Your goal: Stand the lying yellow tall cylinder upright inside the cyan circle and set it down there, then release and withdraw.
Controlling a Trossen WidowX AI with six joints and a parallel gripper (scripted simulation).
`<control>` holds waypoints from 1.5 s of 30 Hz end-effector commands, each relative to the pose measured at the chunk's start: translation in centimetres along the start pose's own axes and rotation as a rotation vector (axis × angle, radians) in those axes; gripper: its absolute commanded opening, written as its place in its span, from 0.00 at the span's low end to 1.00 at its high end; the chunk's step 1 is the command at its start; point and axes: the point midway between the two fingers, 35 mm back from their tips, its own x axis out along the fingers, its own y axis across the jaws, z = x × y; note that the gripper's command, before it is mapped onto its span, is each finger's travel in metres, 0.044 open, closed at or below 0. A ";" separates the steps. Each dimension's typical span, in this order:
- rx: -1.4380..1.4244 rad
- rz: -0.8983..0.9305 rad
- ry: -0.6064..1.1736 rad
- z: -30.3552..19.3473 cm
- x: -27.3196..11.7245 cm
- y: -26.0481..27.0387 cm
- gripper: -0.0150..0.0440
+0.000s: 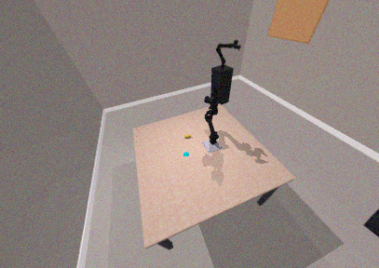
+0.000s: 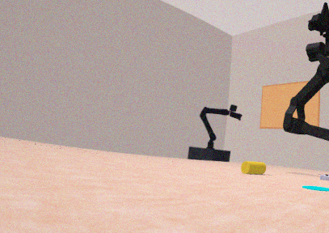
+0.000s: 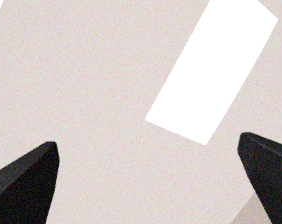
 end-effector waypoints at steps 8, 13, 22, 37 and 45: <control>-0.278 -0.194 0.045 -2.0 1.5 -5.8 0.78; -0.485 -0.348 0.077 -2.2 2.0 -10.6 0.78; -0.835 -0.643 0.129 0.1 1.4 -18.8 0.78; -1.302 -1.198 0.204 10.1 -3.6 -28.3 0.78; -1.457 -1.530 0.246 16.9 -7.9 -30.0 0.78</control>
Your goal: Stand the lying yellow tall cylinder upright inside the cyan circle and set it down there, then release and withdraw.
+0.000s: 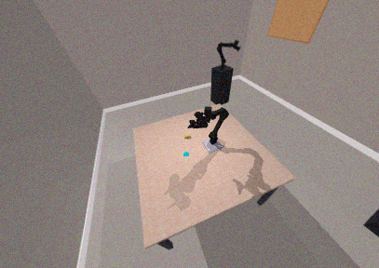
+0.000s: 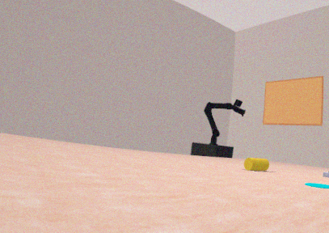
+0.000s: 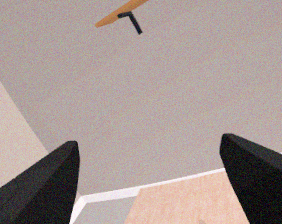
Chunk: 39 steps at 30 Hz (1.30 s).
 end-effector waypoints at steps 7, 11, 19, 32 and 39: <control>-0.200 -0.294 0.193 -2.4 3.1 -8.6 0.78; -0.261 -0.408 0.291 -3.3 3.4 -12.5 0.78; -0.338 -0.610 0.511 -4.9 2.4 -20.4 0.78; -0.323 -0.838 0.911 -7.0 -3.3 -31.4 0.78; -0.241 -0.895 1.128 -8.1 -7.9 -35.7 0.78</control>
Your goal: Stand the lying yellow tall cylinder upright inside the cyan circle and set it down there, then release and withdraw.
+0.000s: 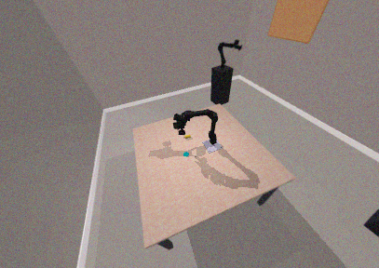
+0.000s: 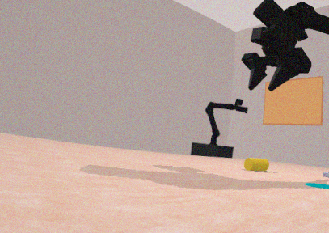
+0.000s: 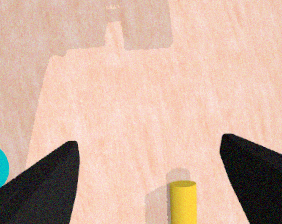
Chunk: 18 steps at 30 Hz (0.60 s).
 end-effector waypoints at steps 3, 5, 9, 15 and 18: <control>-0.002 0.019 0.174 -3.0 1.8 -3.3 0.78; 0.001 0.034 0.236 -4.2 2.4 -4.3 0.78; 0.011 0.078 0.355 -6.7 3.1 -6.3 0.78; 0.024 0.131 0.451 -9.0 3.6 -7.9 0.78; 0.024 0.131 0.451 -9.2 4.2 -7.8 0.78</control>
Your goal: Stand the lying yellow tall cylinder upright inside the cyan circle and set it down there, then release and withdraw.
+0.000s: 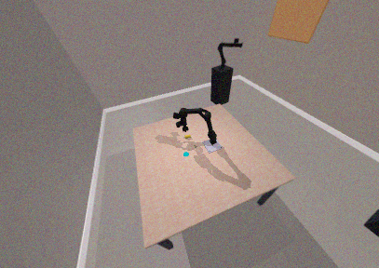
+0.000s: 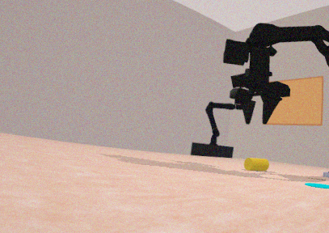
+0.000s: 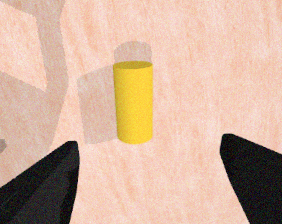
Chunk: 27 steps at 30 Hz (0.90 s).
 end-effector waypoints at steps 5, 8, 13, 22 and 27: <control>-0.013 0.007 0.000 0.5 4.9 -0.1 0.78; -0.013 0.007 0.000 0.5 7.7 0.0 0.78; -0.013 0.008 0.000 0.0 10.8 0.3 0.78; -0.013 0.008 0.000 0.0 10.8 0.3 0.43; -0.012 0.007 0.000 0.1 10.6 0.2 0.43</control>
